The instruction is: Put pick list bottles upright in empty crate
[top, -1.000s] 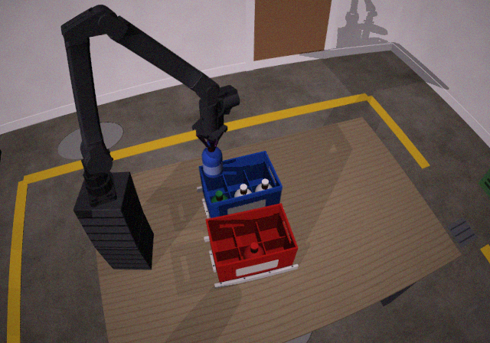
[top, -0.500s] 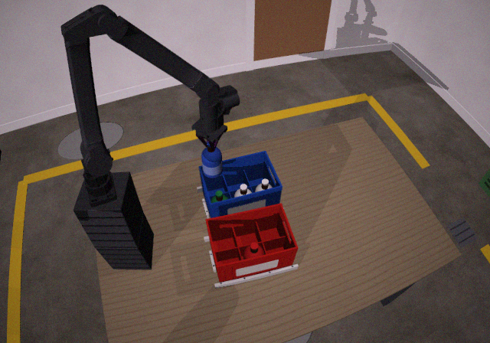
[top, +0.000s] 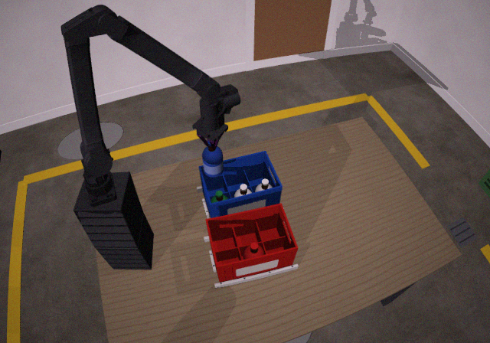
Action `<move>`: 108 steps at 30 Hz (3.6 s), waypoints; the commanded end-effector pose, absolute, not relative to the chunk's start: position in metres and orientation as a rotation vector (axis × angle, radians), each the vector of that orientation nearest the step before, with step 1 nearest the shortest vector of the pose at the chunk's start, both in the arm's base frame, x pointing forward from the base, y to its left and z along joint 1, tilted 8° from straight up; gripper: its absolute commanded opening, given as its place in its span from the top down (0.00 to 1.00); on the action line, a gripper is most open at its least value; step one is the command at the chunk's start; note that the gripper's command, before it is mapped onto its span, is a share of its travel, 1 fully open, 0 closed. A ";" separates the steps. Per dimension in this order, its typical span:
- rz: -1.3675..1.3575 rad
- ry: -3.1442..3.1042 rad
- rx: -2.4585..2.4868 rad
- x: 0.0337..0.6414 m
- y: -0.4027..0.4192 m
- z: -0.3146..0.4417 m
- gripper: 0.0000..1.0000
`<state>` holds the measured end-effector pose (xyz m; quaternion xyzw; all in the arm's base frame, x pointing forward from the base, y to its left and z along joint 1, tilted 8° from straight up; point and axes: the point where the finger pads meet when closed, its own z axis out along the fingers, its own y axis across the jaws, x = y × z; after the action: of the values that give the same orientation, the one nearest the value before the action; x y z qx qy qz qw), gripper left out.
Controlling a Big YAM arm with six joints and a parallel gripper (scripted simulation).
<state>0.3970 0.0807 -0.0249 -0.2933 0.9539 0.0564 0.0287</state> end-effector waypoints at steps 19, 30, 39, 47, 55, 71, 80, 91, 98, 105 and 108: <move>0.149 2.874 -0.866 0.433 0.078 -0.011 1.00; 0.151 2.875 -0.866 0.420 0.083 -0.017 1.00; 0.152 2.871 -0.880 0.421 0.089 -0.027 1.00; 0.148 2.854 -0.876 0.428 0.091 -0.028 1.00; 0.155 2.880 -0.879 0.413 0.089 -0.043 1.00; 0.151 2.862 -0.874 0.421 0.093 -0.052 1.00; 0.153 2.874 -0.877 0.415 0.092 -0.062 1.00; 0.152 2.868 -0.878 0.419 0.096 -0.072 1.00; 0.150 2.862 -0.874 0.422 0.095 -0.075 1.00; 0.158 2.888 -0.881 0.418 0.097 -0.094 1.00; 0.152 2.859 -0.878 0.424 0.099 -0.085 1.00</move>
<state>0.3955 0.0897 -0.1045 -0.2920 0.9543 0.0557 0.0319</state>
